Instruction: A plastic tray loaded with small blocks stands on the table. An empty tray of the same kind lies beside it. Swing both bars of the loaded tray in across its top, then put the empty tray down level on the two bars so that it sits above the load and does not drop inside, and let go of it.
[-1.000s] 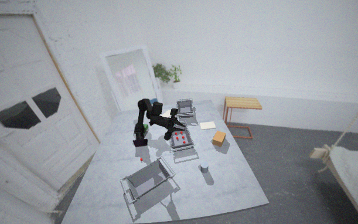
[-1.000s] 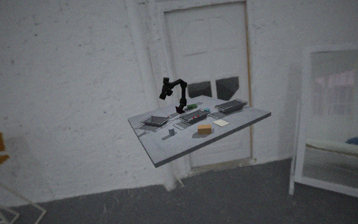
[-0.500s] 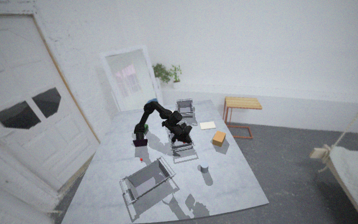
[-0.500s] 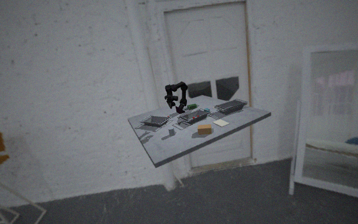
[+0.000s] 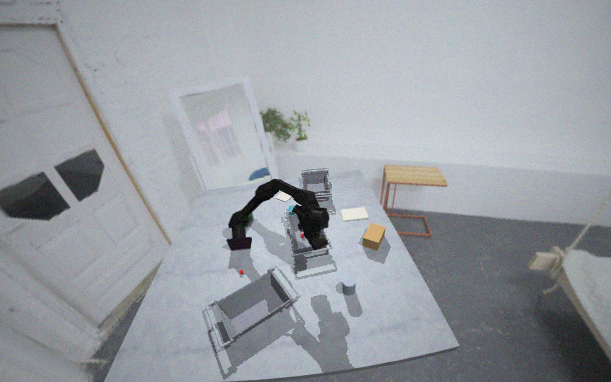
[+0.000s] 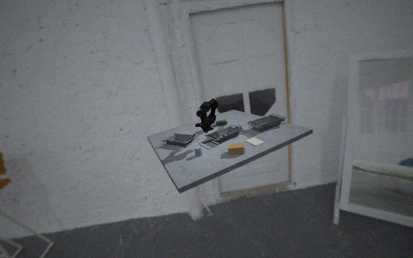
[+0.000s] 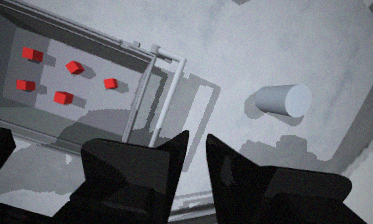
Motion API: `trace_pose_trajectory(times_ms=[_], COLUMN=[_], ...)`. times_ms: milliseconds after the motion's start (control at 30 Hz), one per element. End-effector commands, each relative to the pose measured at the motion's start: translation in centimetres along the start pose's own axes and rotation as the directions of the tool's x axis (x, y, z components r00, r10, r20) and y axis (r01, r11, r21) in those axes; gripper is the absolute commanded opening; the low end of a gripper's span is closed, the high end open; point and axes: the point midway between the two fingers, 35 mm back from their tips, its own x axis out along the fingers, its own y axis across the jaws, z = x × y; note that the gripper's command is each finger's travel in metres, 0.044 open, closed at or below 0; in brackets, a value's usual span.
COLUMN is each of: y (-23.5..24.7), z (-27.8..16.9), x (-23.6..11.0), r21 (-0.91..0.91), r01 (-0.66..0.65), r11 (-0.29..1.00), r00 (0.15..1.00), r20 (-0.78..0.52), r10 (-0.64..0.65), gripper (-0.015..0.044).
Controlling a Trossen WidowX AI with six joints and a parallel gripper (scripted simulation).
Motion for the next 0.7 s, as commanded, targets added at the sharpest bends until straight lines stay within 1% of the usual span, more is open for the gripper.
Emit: trace_pose_trajectory(times_ms=[0, 400, 667], y=[3.9, 3.9, 4.1], z=[-0.8, -0.8, -1.0], x=[2.2, 2.3, 4.1], r21=[0.236, 0.236, 0.236], r01=[-0.127, -0.127, -0.127], r11=[0.963, 0.963, 0.963], r00=[0.974, 0.974, 0.974], r20=[-0.152, -0.152, -0.152], r10=[0.166, 0.166, 0.166], gripper=[0.0085, 0.0085, 0.0085])
